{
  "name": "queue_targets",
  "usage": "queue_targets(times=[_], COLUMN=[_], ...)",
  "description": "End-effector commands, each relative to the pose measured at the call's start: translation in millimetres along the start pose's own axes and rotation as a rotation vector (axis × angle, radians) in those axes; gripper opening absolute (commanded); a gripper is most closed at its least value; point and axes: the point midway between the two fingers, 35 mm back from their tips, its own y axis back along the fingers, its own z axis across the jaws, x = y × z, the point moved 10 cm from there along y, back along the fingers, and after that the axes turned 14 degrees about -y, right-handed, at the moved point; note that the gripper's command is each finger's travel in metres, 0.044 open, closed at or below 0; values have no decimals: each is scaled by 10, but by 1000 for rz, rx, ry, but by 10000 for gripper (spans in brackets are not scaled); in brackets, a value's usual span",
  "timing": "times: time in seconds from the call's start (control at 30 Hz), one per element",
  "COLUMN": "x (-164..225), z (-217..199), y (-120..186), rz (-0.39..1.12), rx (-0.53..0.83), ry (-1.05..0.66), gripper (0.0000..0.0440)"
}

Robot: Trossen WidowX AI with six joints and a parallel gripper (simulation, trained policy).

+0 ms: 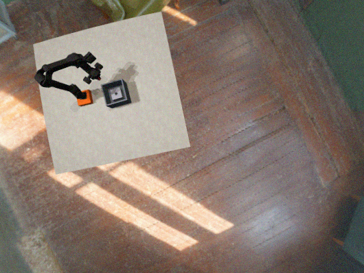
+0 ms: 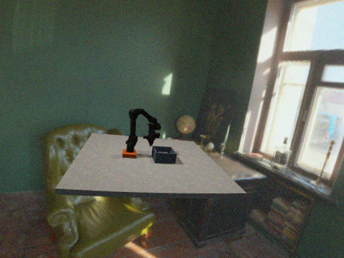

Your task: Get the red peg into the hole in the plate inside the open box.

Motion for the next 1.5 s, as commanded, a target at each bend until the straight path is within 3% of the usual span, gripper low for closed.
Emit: queue_targets(times=[0.0, 0.27, 0.6, 1.0, 1.47], x=[-96, -385, -815, -1334, -1762], z=[21, 63, 120, 166, 169], y=[146, 319, 327, 116, -259], rz=[-21, -66, -111, -133, -80], rx=[-29, -53, -65, -56, -47], ry=[-26, -127, -234, -276, -206], gripper=[0, 0, 0, 0, 0])
